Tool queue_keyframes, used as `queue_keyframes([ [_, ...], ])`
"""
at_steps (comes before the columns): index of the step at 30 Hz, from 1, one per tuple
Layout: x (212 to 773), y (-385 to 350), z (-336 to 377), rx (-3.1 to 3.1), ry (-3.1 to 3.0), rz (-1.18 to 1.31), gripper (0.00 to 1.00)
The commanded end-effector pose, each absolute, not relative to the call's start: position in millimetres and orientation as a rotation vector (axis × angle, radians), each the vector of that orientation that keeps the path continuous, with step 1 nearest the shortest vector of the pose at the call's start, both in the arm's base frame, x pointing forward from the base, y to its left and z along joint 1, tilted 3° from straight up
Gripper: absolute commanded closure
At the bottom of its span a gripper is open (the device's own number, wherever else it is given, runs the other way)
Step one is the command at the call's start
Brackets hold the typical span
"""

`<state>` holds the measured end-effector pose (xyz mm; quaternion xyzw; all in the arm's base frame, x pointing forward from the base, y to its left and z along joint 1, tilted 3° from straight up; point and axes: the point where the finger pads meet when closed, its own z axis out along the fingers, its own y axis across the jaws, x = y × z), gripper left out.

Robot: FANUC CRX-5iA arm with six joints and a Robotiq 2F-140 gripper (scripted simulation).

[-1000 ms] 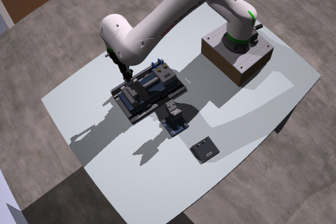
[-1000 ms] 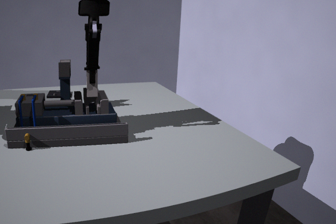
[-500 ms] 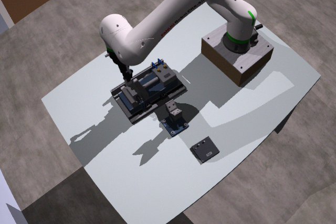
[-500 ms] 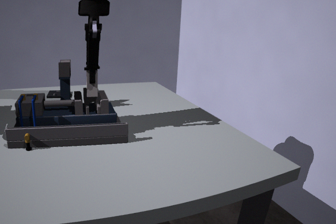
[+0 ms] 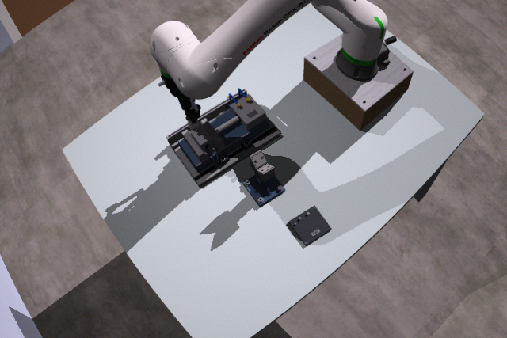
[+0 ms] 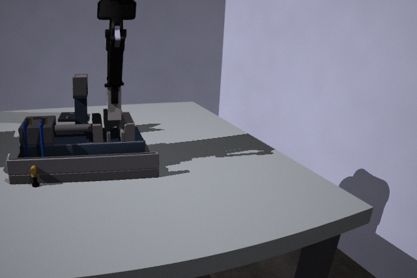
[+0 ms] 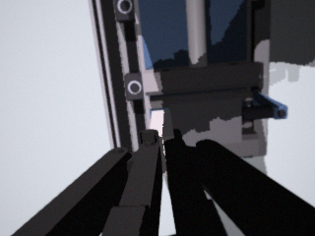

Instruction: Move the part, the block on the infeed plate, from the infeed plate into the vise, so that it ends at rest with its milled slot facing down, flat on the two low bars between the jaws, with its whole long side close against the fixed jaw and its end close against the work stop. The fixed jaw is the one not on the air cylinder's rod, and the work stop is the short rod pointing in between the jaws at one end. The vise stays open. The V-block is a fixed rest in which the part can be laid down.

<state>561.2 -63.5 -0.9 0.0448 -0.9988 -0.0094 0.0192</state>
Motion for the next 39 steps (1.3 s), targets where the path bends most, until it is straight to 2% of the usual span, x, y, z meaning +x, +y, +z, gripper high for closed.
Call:
queue_keyframes([
  [1, 561.1, -61.1, -1.3, 0.139, -3.100, -0.035, 1.00],
  [39, 563.8, -90.9, -2.0, 0.139, -3.100, -0.035, 1.00],
])
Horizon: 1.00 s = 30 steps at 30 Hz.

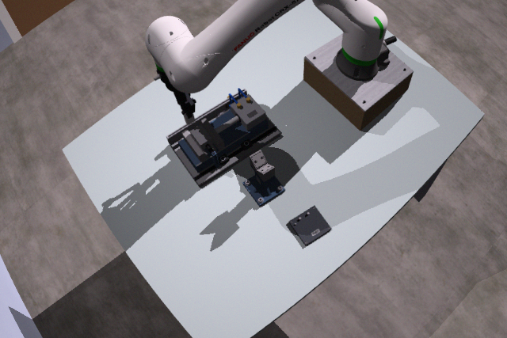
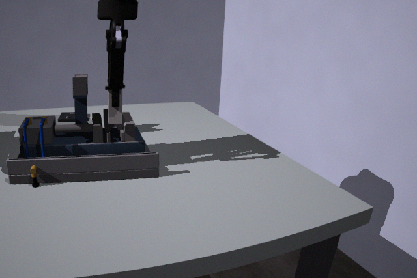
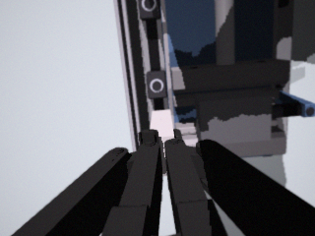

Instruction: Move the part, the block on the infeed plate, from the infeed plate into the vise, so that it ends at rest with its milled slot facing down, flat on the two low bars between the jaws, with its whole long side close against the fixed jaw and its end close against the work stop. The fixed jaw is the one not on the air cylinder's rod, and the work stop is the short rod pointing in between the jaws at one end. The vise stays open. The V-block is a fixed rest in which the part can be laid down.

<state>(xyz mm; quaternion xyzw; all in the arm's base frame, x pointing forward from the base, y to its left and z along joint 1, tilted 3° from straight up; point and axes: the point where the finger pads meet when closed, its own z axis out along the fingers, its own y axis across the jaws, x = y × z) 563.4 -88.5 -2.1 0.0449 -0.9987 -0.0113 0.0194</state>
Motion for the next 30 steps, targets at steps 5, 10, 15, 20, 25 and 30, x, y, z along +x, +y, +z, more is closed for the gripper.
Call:
queue_keyframes([
  [5, 563.9, -91.9, -2.0, 0.139, -3.100, -0.035, 1.00],
  [10, 563.9, -92.0, -1.8, 0.139, -3.100, -0.035, 1.00],
  [15, 564.0, -92.0, 0.6, 0.139, -3.100, -0.035, 1.00],
  [20, 564.2, -92.1, 4.1, 0.139, -3.100, -0.035, 1.00],
  [25, 564.5, -92.3, 13.3, 0.139, -3.100, -0.035, 1.00],
  [30, 565.0, -92.5, 25.3, 0.139, -3.100, -0.035, 1.00],
])
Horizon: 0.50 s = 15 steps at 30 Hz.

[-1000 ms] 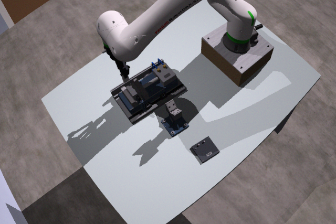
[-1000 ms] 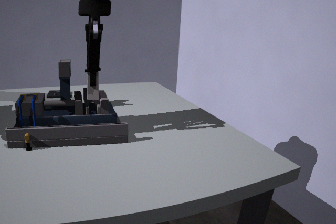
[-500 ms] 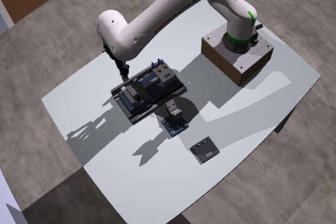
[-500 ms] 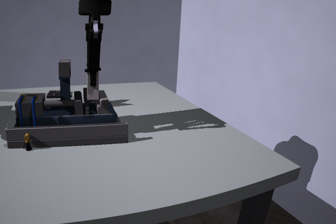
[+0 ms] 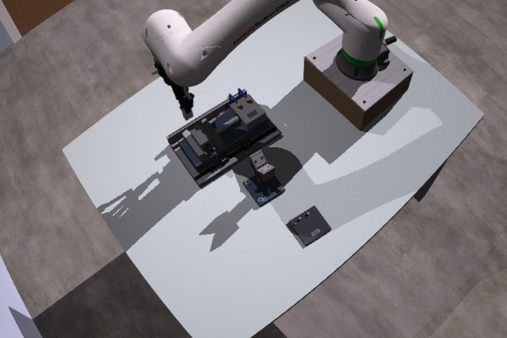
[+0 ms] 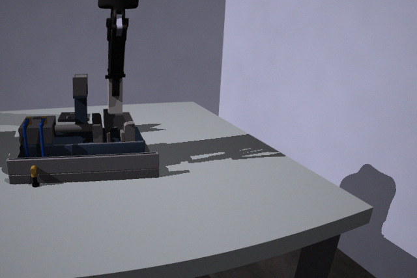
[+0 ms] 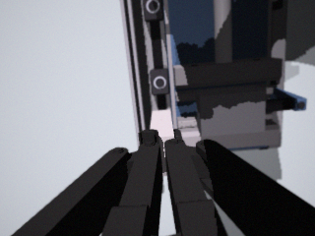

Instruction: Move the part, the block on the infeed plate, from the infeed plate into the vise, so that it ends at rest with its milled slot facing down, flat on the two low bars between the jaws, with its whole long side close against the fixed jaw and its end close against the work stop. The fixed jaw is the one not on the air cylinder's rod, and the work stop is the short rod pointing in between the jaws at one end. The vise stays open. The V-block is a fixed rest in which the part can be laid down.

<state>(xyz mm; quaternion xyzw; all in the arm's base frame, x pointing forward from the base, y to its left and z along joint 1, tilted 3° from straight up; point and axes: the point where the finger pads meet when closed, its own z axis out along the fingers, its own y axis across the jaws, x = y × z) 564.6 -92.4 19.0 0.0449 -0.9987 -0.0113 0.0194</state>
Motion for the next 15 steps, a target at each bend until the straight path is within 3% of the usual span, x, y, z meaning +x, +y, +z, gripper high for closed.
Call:
queue_keyframes([
  [1, 565.1, -92.6, 27.9, 0.139, -3.100, -0.035, 1.00],
  [15, 566.1, -93.1, 53.9, 0.139, -3.100, -0.035, 1.00],
])
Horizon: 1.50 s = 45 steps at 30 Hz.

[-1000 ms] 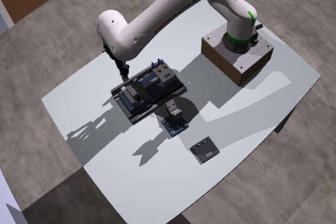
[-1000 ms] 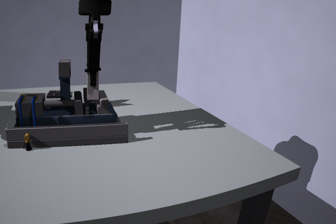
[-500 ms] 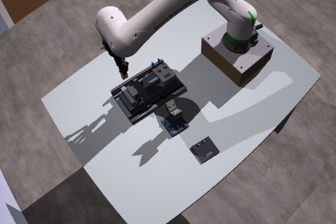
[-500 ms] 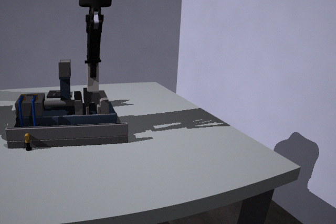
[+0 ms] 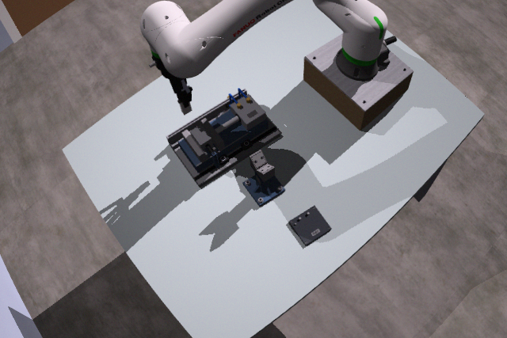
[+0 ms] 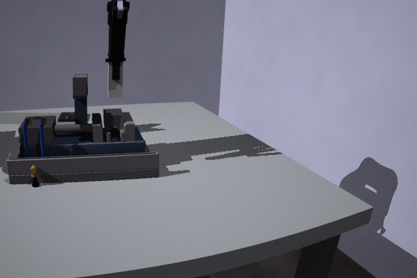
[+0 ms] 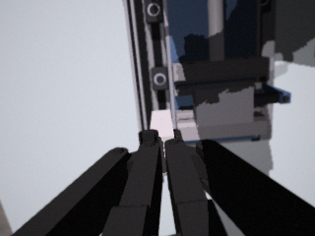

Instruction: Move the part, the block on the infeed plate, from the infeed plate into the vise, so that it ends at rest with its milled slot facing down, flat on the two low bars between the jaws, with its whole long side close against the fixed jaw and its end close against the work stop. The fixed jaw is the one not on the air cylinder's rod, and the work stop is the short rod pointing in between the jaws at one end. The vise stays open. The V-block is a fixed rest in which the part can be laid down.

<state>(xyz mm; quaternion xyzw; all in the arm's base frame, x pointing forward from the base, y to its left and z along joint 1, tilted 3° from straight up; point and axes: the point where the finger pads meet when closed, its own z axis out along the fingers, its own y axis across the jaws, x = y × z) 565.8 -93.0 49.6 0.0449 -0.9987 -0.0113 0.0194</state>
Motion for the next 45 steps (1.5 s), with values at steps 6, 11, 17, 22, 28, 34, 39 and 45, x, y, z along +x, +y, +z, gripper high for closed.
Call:
queue_keyframes([
  [6, 566.3, -93.3, 59.2, 0.139, -3.100, -0.035, 1.00],
  [11, 566.3, -93.3, 59.9, 0.139, -3.100, -0.035, 1.00],
  [17, 566.3, -93.3, 59.9, 0.139, -3.100, -0.035, 1.00],
  [22, 566.3, -93.3, 59.9, 0.139, -3.100, -0.035, 1.00],
  [28, 566.3, -93.3, 59.9, 0.139, -3.100, -0.035, 1.00],
  [34, 566.3, -93.3, 59.9, 0.139, -3.100, -0.035, 1.00],
  [39, 566.3, -93.3, 59.9, 0.139, -3.100, -0.035, 1.00],
  [45, 566.3, -93.3, 59.9, 0.139, -3.100, -0.035, 1.00],
])
